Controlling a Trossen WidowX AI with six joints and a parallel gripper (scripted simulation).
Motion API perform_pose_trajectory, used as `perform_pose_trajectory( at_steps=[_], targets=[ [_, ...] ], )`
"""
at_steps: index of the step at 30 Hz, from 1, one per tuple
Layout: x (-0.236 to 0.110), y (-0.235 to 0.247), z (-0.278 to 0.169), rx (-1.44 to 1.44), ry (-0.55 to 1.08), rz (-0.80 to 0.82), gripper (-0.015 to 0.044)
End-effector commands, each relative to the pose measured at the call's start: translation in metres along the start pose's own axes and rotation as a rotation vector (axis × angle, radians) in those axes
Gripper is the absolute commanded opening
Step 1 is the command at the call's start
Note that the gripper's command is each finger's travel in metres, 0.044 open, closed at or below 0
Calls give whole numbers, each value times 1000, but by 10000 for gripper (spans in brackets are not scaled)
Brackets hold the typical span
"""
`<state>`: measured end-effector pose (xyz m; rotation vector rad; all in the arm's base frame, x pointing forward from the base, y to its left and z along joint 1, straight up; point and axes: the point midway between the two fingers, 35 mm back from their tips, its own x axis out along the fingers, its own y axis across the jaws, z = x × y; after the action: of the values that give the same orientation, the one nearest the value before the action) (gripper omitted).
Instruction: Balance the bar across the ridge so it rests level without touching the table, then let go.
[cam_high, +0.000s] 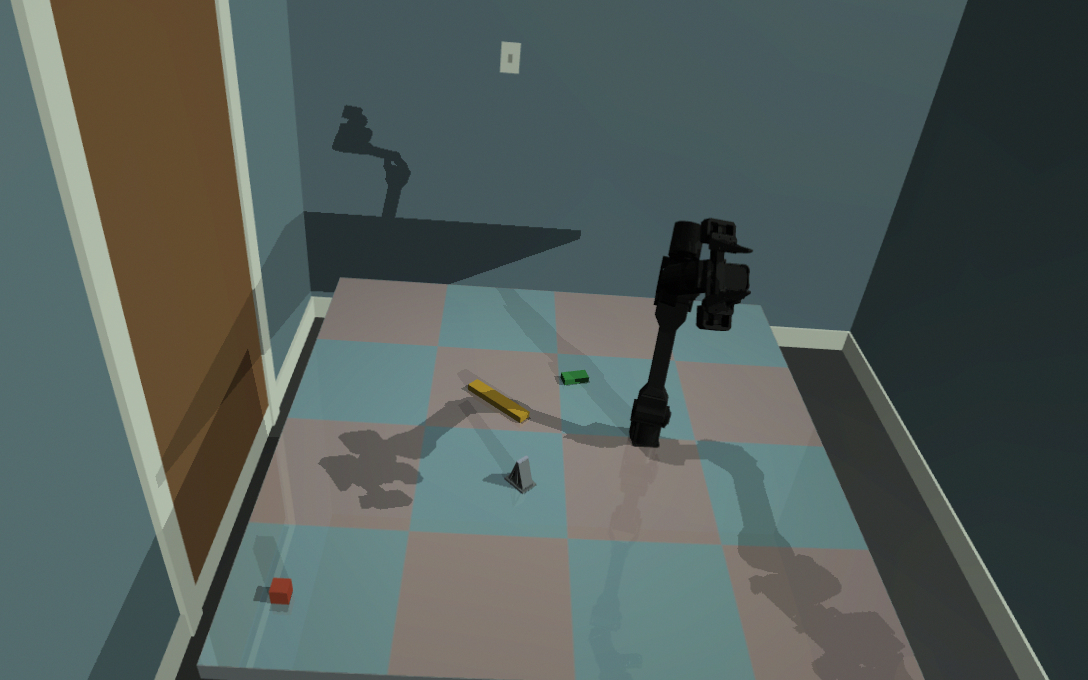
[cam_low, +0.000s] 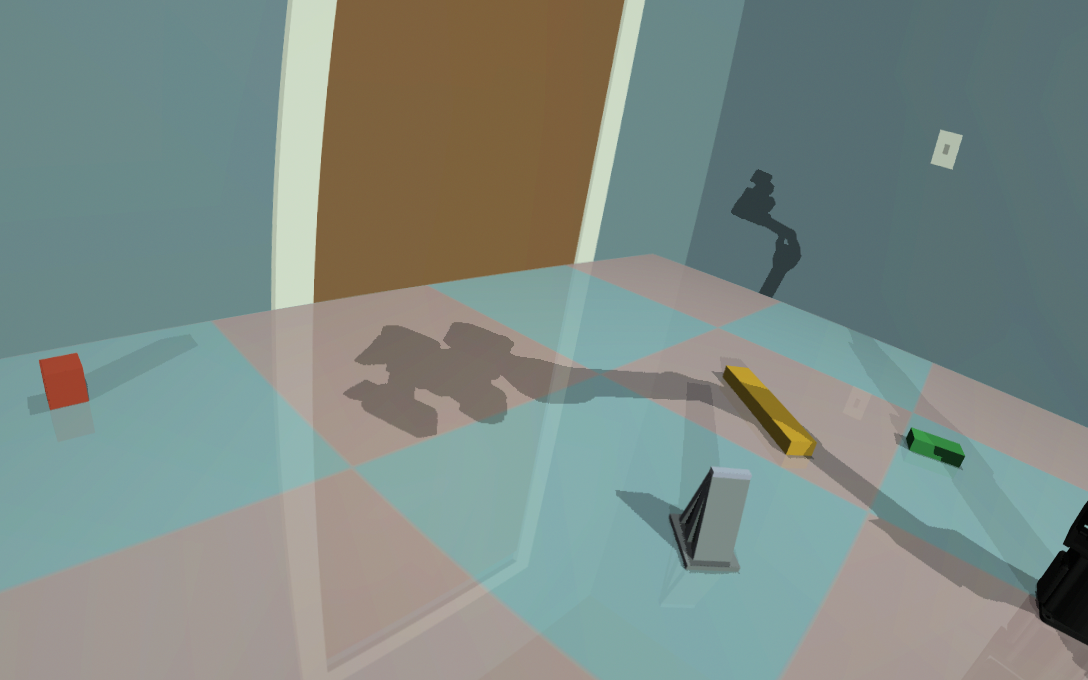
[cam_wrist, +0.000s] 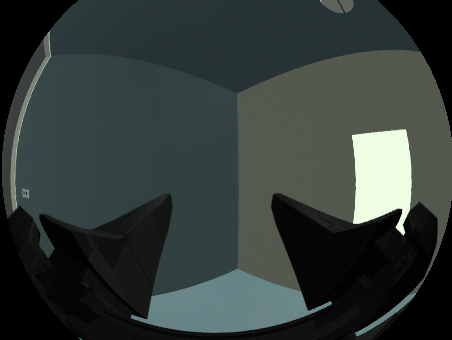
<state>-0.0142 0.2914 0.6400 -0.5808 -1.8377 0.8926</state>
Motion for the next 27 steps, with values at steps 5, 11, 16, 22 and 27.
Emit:
perform_pose_trajectory(
  at_steps=[5,11,16,22,27],
  targets=[
    [-14,35,-42,70,137,118,315],
    [-28,57,-72,110,237,191,315],
    [-45,79,-101,203,351,254,315],
    [-76,107,-139,325,516,322,315],
    [-106,127,-168,433,664,358,315]
  ],
)
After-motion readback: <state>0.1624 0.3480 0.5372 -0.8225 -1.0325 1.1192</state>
